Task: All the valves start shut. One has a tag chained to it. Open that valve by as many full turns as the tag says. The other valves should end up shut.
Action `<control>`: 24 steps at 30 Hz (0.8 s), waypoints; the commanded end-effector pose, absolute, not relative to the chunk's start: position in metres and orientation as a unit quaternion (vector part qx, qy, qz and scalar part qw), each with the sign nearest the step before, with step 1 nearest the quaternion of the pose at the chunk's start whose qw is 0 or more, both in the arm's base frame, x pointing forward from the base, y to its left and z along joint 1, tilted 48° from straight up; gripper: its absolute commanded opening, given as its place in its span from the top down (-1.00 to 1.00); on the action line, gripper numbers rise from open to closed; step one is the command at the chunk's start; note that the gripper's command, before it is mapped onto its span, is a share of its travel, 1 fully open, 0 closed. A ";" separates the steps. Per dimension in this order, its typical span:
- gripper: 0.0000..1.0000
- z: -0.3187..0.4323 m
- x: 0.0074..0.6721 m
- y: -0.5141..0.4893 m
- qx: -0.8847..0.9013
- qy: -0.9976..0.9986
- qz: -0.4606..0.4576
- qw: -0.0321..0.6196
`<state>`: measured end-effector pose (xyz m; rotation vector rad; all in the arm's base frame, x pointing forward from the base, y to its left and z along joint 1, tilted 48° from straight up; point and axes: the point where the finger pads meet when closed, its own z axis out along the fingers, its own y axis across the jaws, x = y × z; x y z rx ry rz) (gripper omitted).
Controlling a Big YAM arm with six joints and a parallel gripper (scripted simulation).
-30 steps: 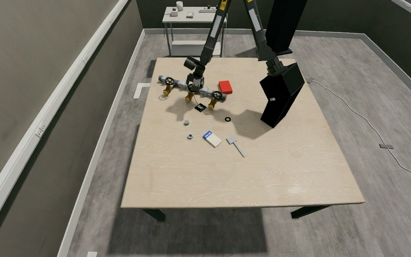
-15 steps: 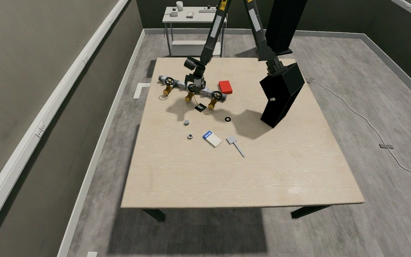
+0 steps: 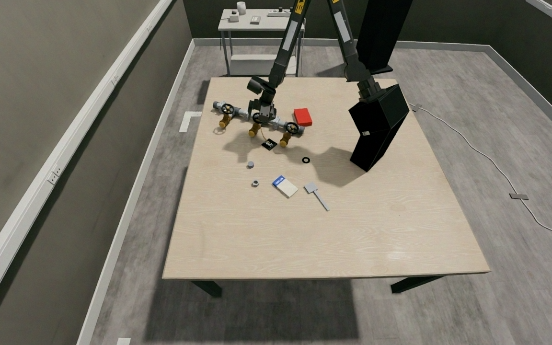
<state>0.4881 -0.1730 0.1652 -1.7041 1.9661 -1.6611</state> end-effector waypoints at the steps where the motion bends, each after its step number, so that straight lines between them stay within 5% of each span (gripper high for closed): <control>1: -1.00 0.168 0.489 -0.174 -0.535 0.647 -0.541 0.042; 11: -1.00 0.167 0.488 -0.174 -0.453 0.709 -0.530 0.107; 24: -1.00 0.171 0.491 -0.175 -0.145 0.826 -0.451 0.305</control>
